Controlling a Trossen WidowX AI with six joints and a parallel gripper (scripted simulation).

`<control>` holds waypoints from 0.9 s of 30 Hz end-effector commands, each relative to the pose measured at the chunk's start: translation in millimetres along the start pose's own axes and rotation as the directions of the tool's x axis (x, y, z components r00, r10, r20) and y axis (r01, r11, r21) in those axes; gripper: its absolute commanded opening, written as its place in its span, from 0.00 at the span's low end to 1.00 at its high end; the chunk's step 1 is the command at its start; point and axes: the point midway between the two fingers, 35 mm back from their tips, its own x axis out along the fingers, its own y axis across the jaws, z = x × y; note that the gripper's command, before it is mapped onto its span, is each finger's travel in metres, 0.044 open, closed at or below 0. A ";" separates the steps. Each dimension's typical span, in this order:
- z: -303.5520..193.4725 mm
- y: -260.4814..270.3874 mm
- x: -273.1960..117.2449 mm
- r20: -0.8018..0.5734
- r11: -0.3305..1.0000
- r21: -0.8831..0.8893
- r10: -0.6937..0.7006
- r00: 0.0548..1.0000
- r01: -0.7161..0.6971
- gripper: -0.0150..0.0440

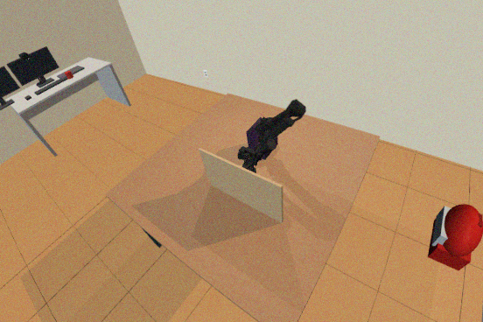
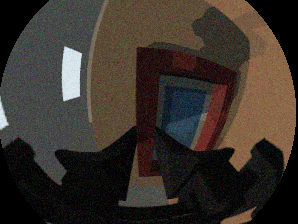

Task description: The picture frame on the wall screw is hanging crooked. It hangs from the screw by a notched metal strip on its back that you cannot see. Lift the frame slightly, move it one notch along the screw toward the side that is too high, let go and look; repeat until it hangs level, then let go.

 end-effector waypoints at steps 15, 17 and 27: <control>2.8 2.1 0.2 0.003 1.000 0.004 0.012 1.000 -0.012 0.25; 3.3 2.4 0.2 0.003 1.000 0.004 0.012 1.000 -0.012 0.25; 7.2 3.3 0.2 0.003 1.000 0.004 0.012 1.000 -0.012 0.25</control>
